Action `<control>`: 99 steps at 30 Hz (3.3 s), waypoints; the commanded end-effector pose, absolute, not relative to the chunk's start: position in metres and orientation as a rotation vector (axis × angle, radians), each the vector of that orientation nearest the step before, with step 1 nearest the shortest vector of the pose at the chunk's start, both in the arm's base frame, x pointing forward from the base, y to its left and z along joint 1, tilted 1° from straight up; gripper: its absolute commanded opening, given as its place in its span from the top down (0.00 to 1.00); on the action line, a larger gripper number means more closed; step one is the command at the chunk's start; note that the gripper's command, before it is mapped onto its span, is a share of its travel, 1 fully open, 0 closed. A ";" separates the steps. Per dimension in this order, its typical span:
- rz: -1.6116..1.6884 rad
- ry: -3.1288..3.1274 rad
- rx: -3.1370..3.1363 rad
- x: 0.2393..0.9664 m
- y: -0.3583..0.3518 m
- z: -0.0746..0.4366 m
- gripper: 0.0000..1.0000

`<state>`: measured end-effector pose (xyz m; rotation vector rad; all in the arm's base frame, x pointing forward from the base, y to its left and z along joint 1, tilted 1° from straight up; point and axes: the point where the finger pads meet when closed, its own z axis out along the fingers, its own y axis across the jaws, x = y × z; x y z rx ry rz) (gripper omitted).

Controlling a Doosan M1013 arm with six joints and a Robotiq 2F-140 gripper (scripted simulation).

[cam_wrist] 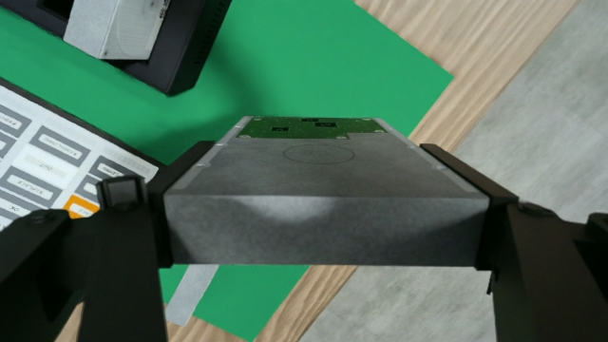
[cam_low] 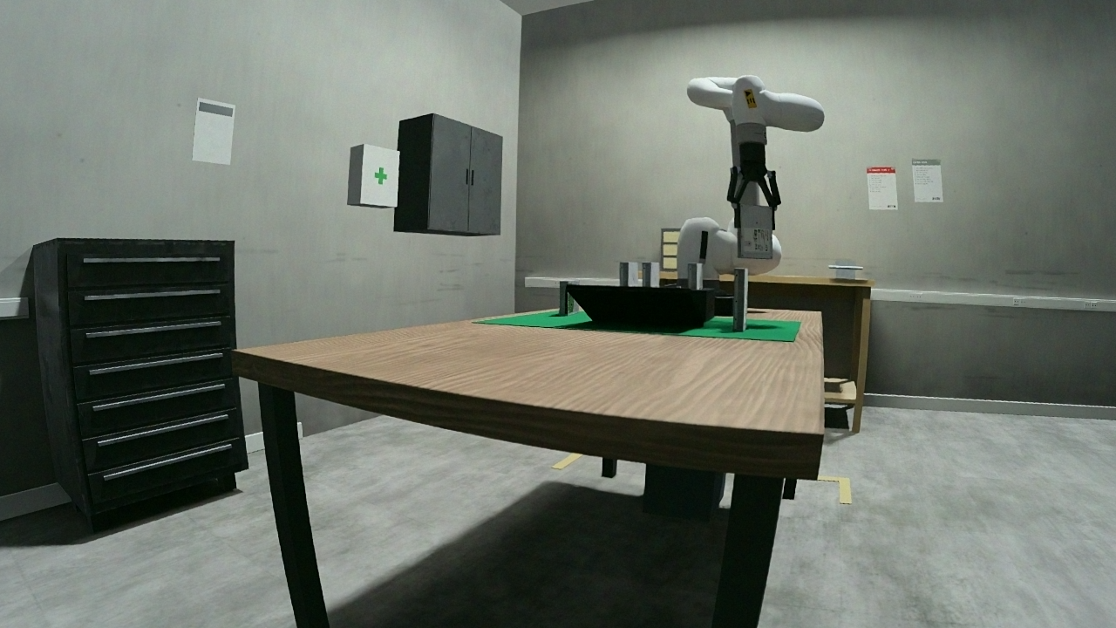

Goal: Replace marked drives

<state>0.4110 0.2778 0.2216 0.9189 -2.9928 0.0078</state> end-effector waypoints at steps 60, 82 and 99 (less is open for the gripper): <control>0.005 -2.913 1.148 0.421 0.242 0.229 0.90; 0.004 -2.756 1.487 0.429 0.186 0.230 0.90; 0.002 -2.582 1.771 0.430 0.137 0.231 0.90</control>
